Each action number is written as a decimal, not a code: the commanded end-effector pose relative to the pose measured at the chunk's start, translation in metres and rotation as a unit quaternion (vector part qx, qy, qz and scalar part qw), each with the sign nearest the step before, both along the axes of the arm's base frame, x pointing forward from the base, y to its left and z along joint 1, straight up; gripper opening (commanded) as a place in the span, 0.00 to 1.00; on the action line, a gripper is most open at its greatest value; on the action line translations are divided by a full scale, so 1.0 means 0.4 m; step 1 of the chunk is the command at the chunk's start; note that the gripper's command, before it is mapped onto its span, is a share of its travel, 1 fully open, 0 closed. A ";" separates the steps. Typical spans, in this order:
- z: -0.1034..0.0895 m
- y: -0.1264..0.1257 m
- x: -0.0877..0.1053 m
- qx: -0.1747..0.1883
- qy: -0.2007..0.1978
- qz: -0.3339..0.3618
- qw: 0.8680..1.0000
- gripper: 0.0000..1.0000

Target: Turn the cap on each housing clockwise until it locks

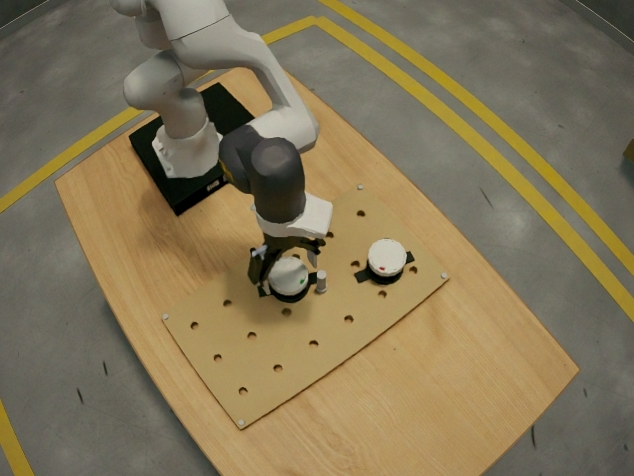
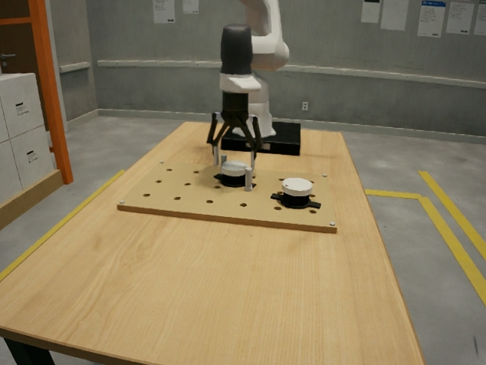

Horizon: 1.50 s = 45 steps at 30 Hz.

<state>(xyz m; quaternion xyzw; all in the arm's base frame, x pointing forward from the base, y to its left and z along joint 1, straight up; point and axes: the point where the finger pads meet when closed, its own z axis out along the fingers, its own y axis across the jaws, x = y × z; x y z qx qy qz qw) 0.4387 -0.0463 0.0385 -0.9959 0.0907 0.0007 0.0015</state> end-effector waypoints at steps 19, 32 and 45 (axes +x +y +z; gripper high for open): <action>0.017 -0.006 0.002 -0.001 -0.001 -0.004 1.000 0.78; 0.068 -0.006 0.002 -0.001 -0.001 -0.004 1.000 0.78; 0.130 -0.006 0.002 -0.001 -0.001 -0.003 1.000 0.78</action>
